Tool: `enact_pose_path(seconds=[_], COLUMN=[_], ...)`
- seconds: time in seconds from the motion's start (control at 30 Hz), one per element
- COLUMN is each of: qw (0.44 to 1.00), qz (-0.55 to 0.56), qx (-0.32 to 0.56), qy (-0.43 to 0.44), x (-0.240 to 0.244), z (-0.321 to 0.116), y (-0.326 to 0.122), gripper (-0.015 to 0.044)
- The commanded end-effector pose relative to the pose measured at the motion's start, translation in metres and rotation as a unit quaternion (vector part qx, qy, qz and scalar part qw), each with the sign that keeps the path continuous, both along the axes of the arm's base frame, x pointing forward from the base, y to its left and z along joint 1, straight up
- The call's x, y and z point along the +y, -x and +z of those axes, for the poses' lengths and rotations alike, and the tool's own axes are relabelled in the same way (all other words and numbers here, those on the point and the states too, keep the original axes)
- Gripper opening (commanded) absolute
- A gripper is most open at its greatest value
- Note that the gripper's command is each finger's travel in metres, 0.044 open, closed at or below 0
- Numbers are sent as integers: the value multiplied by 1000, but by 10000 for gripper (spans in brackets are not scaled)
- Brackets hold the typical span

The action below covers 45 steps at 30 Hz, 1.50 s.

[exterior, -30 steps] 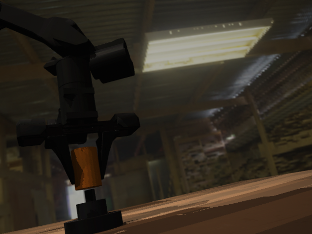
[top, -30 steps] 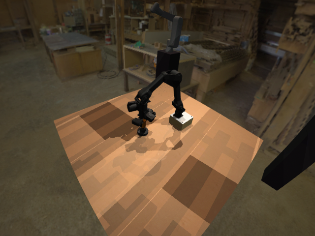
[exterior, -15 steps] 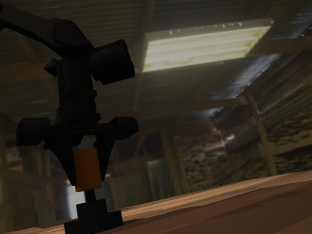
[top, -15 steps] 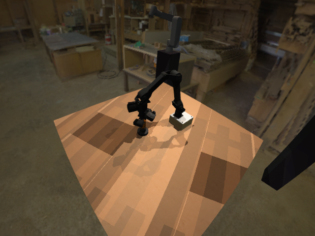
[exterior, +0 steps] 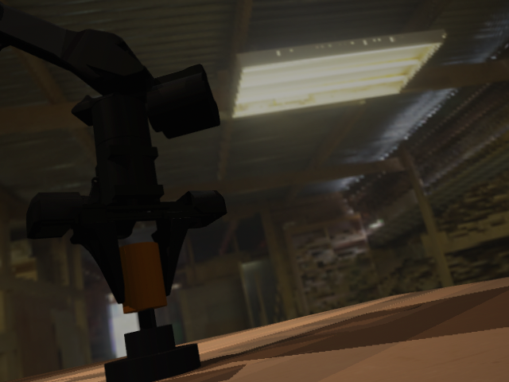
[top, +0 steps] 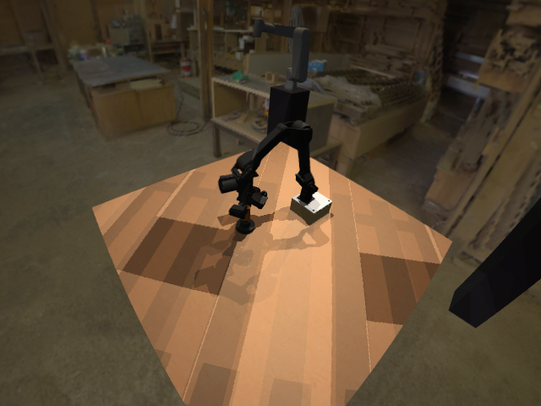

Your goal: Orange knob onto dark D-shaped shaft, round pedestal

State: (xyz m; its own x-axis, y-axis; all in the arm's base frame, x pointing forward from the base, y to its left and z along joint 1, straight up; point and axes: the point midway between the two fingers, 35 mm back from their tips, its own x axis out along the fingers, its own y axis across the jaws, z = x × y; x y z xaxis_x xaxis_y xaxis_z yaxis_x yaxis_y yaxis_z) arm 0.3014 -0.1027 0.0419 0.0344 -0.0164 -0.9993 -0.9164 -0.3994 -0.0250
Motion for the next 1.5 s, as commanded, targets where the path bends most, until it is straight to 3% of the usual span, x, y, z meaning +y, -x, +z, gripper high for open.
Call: enact_pose_path(seconds=[0.0,0.2,0.43,1.47], qw=[1000,1000,994,994], qz=[2,7,107,107], qx=[-1,-1,0,0], qy=[0,0,4,4], x=[-1,-1,0,0], z=[1,5,4,4], y=[0,-1,-1,0], gripper=[0,0,0,0])
